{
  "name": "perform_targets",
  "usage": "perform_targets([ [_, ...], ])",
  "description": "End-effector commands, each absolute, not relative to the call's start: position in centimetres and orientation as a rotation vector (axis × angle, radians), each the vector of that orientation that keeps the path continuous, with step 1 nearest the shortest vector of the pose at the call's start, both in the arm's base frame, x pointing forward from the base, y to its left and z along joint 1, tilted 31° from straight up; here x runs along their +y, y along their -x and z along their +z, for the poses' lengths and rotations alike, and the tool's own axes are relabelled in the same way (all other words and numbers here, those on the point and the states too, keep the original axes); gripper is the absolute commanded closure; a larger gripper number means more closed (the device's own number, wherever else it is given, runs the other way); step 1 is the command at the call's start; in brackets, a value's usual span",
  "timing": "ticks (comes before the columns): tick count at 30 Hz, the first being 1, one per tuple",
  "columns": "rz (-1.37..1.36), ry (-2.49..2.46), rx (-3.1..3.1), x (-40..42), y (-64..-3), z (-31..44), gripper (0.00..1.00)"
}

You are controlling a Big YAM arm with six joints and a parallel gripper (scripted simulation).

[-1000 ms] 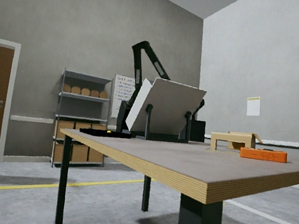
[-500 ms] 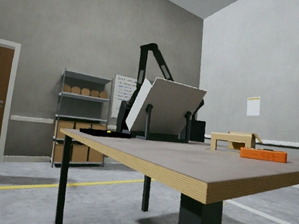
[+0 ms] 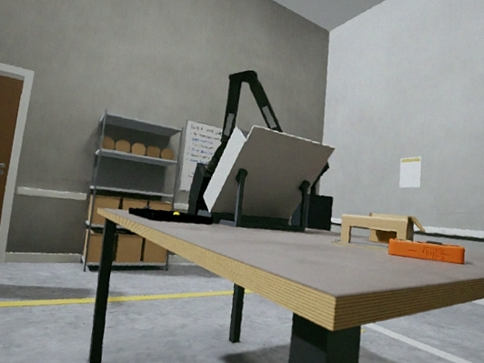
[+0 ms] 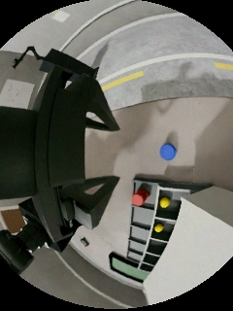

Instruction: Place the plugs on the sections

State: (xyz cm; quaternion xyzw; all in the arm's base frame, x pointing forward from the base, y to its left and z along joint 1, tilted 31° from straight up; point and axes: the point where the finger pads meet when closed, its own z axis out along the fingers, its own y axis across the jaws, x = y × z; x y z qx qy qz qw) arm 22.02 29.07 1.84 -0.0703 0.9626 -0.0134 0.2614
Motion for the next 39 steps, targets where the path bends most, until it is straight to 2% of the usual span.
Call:
perform_targets([
  [1,-0.033,0.183,2.604,30.1,-23.7,2.8,0.37],
  [9,-0.031,0.183,2.603,30.6,-27.1,4.8,0.37],
  [13,-0.062,0.232,2.617,29.9,-25.6,3.6,0.37],
  [39,-0.031,0.200,2.602,30.6,-26.4,4.5,0.37],
])
